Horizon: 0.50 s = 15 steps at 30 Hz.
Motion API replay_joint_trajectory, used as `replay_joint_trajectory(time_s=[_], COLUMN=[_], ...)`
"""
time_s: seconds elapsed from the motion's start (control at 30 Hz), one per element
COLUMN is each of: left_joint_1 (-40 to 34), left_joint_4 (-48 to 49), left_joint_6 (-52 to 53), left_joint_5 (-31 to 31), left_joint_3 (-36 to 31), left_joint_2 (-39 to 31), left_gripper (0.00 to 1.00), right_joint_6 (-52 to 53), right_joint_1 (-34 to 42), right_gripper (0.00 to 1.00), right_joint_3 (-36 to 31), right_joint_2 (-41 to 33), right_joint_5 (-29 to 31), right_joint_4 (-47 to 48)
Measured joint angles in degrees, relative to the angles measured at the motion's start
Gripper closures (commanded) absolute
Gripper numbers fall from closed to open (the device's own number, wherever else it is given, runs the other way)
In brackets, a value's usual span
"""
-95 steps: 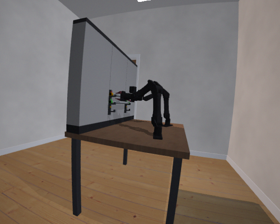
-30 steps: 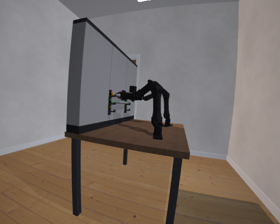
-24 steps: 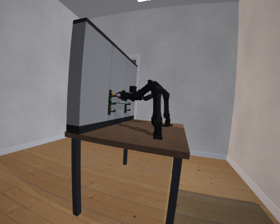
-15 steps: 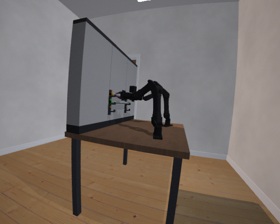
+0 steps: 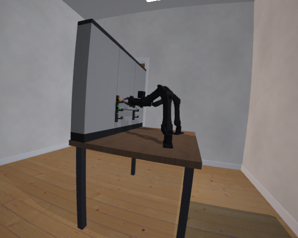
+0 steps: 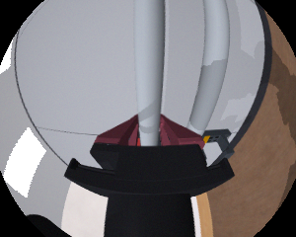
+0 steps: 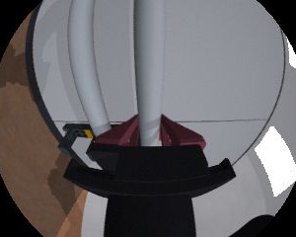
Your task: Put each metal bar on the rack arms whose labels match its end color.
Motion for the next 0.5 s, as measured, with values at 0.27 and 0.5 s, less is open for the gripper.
replay_joint_trajectory(time_s=[0.27,0.5], left_joint_1=[0.0,0.0], left_joint_4=[-3.1,-5.4], left_joint_6=[-0.7,-1.2], left_joint_5=[0.0,0.0], left_joint_3=[1.2,2.1], left_joint_2=[-0.3,-0.4], left_gripper=[1.00,1.00], right_joint_6=[0.4,0.8], right_joint_1=[0.0,0.0], right_gripper=[1.00,1.00], right_joint_3=[1.2,2.2], right_joint_2=[-0.3,-0.4], right_joint_5=[0.0,0.0], right_joint_4=[-3.1,-5.3])
